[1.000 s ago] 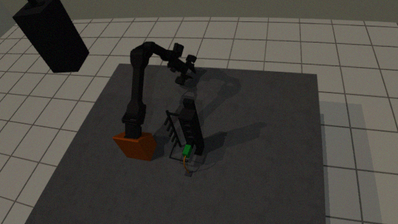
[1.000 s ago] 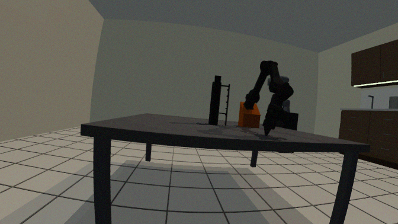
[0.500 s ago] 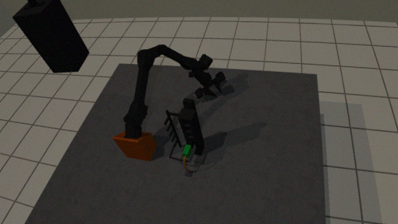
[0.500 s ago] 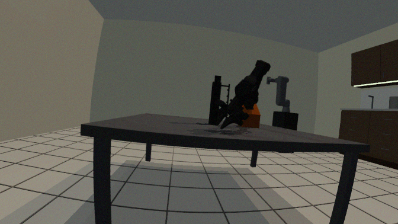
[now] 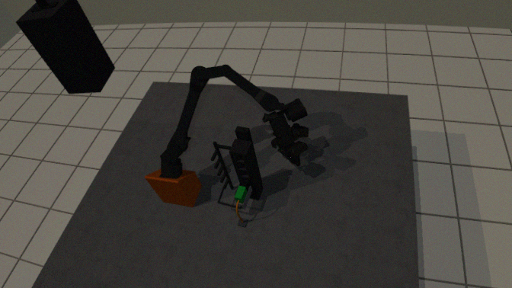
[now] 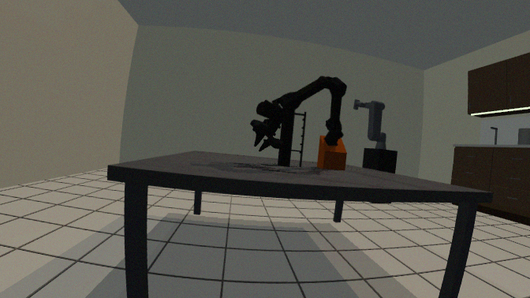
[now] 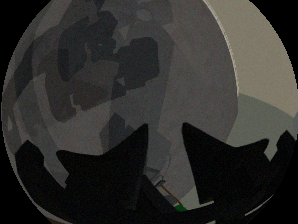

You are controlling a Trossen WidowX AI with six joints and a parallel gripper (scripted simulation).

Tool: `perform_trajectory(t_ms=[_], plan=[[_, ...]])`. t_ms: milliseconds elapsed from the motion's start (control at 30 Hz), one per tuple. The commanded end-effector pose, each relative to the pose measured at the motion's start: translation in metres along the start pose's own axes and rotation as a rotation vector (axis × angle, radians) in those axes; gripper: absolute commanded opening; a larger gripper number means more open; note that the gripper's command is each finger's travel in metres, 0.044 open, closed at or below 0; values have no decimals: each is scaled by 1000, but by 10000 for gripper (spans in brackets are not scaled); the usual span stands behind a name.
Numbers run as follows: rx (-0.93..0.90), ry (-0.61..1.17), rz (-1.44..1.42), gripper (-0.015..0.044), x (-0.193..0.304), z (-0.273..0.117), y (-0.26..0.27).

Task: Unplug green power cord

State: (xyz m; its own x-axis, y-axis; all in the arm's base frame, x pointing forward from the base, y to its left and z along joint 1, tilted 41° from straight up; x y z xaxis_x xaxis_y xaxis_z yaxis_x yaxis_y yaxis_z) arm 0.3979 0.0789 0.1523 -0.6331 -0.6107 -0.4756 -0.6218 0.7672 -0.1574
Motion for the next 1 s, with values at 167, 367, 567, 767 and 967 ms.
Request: perform_trajectory(t_ms=[167,367,567,767,967], plan=[[-87,213,740,160,110,17,-64],[-95,325,1284,160,190,14,-96],[-181,426,1696,160,244,6,-93],[-384,618,2322,160,303,-14,-66],[-392,625,2344,160,305,-15,-65]])
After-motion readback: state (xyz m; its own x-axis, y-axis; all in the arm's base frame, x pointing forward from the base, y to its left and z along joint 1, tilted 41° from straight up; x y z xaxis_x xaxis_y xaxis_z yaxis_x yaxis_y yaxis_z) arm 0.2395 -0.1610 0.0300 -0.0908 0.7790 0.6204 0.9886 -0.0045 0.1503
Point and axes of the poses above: the point midway between the two fingers, 35 mm back from their tips, its own z axis out along the fingers, its own y axis across the jaws, x = y × z, the point moved 7 cm from there along -z, back along the fingers, and after that the axes turned 15 degrees about -z, right-handed, at the moved point
